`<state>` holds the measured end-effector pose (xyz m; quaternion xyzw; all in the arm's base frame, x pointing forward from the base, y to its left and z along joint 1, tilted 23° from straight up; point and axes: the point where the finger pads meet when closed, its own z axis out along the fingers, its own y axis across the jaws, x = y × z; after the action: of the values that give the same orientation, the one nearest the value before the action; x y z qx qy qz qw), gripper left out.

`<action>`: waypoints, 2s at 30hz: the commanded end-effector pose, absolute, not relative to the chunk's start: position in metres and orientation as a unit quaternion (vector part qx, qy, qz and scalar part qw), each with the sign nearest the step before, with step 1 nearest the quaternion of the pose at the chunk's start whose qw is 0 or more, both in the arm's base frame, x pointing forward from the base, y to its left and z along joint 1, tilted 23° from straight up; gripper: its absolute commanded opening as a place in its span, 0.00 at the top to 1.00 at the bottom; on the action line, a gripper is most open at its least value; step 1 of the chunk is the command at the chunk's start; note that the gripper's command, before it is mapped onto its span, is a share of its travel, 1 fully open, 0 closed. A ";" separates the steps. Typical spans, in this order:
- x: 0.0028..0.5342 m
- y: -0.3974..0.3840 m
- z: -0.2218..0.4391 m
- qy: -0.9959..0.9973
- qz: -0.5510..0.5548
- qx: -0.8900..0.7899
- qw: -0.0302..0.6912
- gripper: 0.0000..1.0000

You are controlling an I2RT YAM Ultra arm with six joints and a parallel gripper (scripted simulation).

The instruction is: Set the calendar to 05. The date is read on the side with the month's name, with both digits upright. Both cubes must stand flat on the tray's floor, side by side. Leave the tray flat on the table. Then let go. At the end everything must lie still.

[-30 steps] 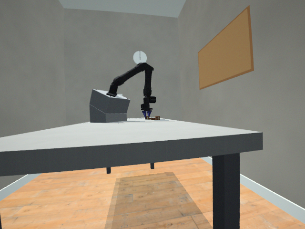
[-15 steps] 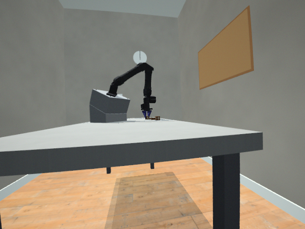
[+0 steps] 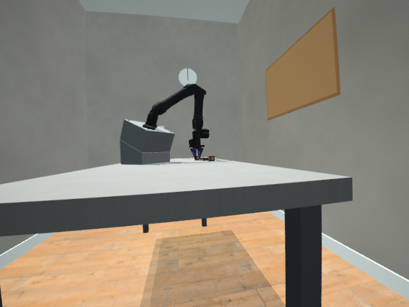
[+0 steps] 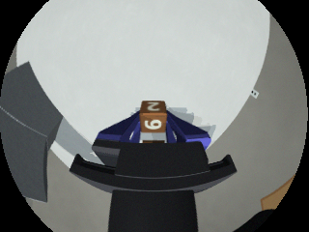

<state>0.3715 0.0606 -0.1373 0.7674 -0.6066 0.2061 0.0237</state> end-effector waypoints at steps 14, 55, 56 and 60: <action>0.375 0.065 -0.135 -0.606 0.204 0.769 0.015 0.53; 0.348 0.090 -0.052 -0.606 0.204 0.769 0.014 0.00; 0.348 0.090 -0.052 -0.606 0.204 0.769 0.014 0.00; 0.348 0.090 -0.052 -0.606 0.204 0.769 0.014 0.00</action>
<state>0.3476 0.0857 -0.0557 0.7675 -0.6079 0.2026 0.0182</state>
